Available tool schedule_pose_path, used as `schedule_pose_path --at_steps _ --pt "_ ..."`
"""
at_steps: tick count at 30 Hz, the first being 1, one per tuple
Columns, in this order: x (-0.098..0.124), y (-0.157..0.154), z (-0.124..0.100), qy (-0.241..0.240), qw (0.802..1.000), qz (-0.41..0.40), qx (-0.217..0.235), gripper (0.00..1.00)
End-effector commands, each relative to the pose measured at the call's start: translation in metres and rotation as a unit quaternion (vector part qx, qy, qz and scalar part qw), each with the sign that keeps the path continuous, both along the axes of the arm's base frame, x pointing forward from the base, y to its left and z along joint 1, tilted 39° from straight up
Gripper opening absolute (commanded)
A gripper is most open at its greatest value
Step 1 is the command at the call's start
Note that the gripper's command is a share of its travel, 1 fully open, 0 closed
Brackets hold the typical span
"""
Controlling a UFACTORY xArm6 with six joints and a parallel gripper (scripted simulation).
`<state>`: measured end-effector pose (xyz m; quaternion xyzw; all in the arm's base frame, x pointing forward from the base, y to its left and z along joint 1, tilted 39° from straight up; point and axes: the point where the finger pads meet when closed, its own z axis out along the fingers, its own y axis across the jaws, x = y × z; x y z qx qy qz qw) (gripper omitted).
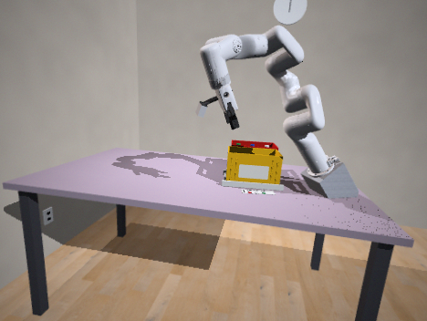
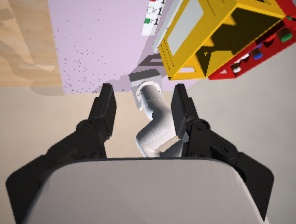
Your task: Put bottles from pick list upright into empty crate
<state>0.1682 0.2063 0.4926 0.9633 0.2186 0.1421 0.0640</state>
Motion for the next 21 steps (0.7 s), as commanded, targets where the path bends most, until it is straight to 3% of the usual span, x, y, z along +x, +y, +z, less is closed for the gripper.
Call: schedule_pose_path --at_steps 1,8,21 --pt "-0.016 0.004 -0.002 -0.033 0.998 -0.053 0.025 0.65" --pt "-0.028 0.007 -0.006 -0.051 0.993 -0.093 0.053 0.65" --pt "-0.063 0.014 -0.015 -0.085 0.965 -0.197 0.149 0.65"
